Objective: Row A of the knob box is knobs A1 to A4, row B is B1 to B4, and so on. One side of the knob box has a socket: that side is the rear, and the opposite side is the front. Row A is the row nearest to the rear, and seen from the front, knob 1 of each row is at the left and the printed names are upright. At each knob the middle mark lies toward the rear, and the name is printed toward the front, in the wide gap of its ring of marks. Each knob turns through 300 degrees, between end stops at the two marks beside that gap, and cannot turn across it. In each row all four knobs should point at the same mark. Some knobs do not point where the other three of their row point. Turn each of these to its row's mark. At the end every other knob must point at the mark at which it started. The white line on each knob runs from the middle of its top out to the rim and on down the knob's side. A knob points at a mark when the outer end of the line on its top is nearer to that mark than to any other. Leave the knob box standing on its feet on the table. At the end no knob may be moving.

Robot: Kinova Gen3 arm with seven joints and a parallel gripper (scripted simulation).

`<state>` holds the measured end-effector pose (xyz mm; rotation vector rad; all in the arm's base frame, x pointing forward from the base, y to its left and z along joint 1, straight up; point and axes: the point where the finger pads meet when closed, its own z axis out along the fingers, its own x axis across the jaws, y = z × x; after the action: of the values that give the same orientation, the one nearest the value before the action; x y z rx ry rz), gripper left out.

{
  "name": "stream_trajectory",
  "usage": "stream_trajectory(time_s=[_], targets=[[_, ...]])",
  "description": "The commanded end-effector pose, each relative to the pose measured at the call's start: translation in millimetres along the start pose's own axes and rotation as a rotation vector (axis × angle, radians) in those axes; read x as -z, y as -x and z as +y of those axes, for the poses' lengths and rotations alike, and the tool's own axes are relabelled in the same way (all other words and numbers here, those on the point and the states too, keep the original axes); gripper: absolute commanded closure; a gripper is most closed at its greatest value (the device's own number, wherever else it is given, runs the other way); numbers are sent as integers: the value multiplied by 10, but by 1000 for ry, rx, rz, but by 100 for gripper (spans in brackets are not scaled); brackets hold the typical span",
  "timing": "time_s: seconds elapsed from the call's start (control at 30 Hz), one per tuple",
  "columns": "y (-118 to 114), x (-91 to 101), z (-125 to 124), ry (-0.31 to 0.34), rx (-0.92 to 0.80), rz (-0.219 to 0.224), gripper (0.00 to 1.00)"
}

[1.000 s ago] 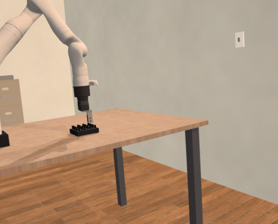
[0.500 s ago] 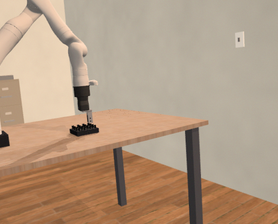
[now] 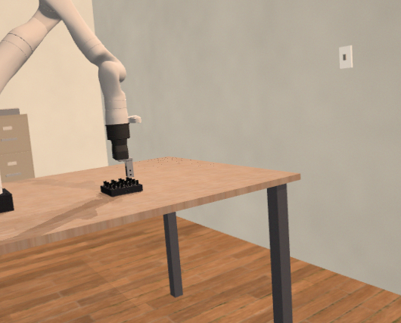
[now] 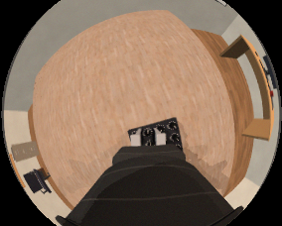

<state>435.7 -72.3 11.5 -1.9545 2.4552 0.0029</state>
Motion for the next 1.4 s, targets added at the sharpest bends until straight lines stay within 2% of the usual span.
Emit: stream_trajectory(time_s=[0.0,0.8,1.37], targets=[[1,6,-6,-2,0,0,54],[1,-125,-6,-2,0,0,54],[1,-133,-6,-2,0,0,54]])
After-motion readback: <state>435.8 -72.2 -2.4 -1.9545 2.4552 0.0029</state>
